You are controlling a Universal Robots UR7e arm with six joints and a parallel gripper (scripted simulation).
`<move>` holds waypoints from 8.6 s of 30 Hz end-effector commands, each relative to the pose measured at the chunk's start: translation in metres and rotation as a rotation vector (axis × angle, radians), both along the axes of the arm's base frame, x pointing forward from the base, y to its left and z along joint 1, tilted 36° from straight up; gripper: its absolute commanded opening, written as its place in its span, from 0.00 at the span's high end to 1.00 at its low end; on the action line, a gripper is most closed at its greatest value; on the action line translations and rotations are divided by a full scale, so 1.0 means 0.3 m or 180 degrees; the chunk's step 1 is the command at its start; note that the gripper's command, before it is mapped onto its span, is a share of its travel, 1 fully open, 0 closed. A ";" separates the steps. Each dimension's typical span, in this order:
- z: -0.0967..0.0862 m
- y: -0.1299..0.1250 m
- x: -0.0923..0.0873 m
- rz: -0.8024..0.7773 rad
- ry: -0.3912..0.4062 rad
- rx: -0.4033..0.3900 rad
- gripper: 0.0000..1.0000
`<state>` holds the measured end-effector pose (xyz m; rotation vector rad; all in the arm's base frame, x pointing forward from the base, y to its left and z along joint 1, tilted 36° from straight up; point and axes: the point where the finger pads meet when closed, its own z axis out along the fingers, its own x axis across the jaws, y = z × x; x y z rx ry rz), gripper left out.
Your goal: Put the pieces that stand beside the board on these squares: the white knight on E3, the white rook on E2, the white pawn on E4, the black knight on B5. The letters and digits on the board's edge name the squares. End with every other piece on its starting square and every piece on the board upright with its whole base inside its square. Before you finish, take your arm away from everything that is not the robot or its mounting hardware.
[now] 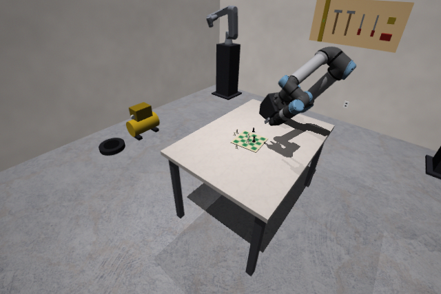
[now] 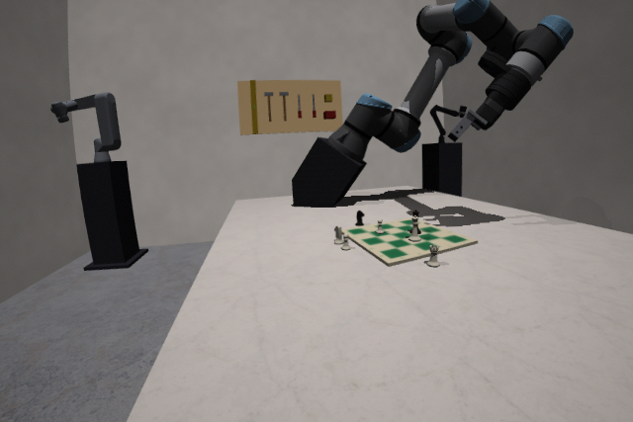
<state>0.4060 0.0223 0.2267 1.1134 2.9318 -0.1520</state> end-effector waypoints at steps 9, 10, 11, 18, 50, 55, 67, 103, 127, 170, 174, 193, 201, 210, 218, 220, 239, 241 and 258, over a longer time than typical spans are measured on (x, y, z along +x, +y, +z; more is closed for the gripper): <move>-0.313 -0.243 0.064 -0.0672 0.0056 0.0830 0.00; -0.339 -0.267 0.065 -0.0740 0.0043 0.0908 0.00; -0.364 -0.289 0.066 -0.0807 0.0026 0.0985 0.00; -0.515 -0.438 0.056 -0.1254 -0.0156 0.1476 0.00; -0.712 -0.689 -0.004 -0.2037 -0.0766 0.2215 0.00; -0.712 -0.689 -0.004 -0.2037 -0.0767 0.2215 0.00; -0.712 -0.689 -0.004 -0.2040 -0.0766 0.2216 0.00; -0.721 -0.654 -0.019 -0.3380 -0.0391 0.2317 0.00; -0.731 -0.602 -0.014 -0.5741 0.0382 0.2322 0.00; -0.794 -0.606 0.046 -1.0478 0.2598 0.1305 0.00; -0.798 -0.609 0.047 -1.0626 0.2692 0.1235 0.00; -0.820 -0.622 0.047 -1.1379 0.3219 0.0804 0.00; -0.823 -0.624 0.047 -1.1475 0.3292 0.0739 0.00; -0.824 -0.624 0.047 -1.1487 0.3302 0.0730 0.00; -0.824 -0.624 0.047 -1.1487 0.3302 0.0730 0.27; -0.824 -0.624 0.047 -1.1487 0.3302 0.0730 0.27; -0.824 -0.624 0.047 -1.1487 0.3302 0.0730 0.27; -0.824 -0.624 0.047 -1.1487 0.3302 0.0730 0.27; -0.832 -0.619 0.050 -1.1488 0.3301 0.0730 0.27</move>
